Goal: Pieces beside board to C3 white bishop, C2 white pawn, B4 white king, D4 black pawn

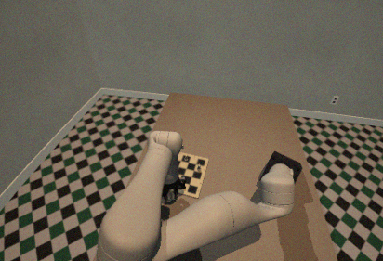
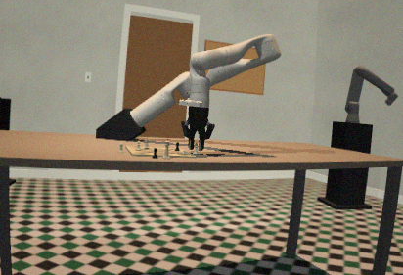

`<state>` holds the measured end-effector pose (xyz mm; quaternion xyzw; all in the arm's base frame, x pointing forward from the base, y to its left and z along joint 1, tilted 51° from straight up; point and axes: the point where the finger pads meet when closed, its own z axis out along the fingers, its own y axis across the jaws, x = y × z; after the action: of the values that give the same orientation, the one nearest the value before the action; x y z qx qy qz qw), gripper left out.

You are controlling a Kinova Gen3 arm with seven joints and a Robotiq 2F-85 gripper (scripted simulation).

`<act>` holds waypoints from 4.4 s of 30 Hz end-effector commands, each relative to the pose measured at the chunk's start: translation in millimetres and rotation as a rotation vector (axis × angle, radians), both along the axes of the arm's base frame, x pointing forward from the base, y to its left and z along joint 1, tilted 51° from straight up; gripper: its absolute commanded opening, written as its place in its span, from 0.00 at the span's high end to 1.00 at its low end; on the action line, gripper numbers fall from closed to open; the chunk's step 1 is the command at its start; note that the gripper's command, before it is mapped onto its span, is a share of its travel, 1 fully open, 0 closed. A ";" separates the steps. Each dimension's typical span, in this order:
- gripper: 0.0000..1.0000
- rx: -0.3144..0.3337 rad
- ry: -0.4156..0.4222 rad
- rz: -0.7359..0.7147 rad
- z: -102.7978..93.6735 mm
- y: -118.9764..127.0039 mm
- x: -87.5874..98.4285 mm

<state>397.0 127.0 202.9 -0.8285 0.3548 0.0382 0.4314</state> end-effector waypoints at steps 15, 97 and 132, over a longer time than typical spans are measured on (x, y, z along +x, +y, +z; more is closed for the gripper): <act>0.63 0.000 -0.001 -0.001 0.2 -0.5 0.2; 1.00 0.000 -0.001 -0.001 62.7 -74.7 -24.2; 1.00 -0.015 -0.046 0.037 -35.2 -172.0 -5.6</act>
<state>391.5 -43.8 168.2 -0.8392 0.3284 0.0245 0.4327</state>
